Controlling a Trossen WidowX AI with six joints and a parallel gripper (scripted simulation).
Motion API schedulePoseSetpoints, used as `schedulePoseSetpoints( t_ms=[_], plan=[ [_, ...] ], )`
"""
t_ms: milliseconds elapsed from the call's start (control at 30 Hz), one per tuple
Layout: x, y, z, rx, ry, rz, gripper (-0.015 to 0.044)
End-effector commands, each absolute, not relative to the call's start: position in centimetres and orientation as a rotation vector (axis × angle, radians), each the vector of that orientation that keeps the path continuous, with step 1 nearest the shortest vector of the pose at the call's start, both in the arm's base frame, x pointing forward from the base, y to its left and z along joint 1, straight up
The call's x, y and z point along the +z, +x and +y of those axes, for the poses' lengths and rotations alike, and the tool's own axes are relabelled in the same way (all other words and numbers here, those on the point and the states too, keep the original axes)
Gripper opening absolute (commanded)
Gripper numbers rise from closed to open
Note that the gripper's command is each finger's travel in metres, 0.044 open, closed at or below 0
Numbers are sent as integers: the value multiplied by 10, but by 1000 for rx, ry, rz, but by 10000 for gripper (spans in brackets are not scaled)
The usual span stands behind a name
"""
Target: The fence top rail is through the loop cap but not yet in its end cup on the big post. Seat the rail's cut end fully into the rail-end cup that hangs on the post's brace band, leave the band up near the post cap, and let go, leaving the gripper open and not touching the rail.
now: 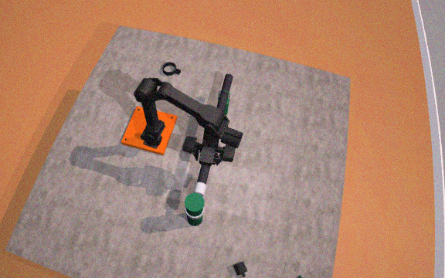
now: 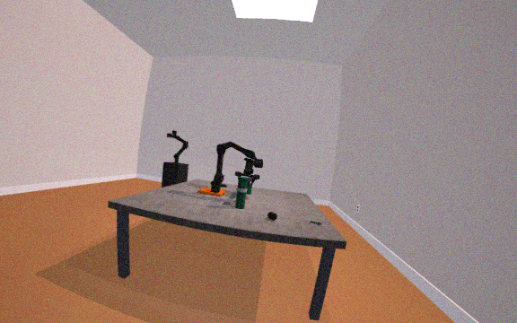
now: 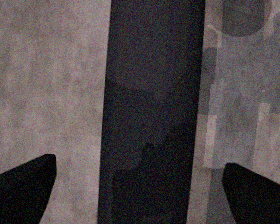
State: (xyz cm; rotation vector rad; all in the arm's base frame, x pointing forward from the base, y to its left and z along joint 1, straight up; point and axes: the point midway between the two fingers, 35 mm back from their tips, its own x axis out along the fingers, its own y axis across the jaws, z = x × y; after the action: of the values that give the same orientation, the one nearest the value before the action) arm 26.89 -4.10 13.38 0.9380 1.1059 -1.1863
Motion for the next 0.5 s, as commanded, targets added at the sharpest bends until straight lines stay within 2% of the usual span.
schedulePoseSetpoints(
  t_ms=[0,467],
  plan=[
    [148,268,-28,-1182,941,1102,440],
    [192,262,-8,-1176,938,1106,440]
  ],
)
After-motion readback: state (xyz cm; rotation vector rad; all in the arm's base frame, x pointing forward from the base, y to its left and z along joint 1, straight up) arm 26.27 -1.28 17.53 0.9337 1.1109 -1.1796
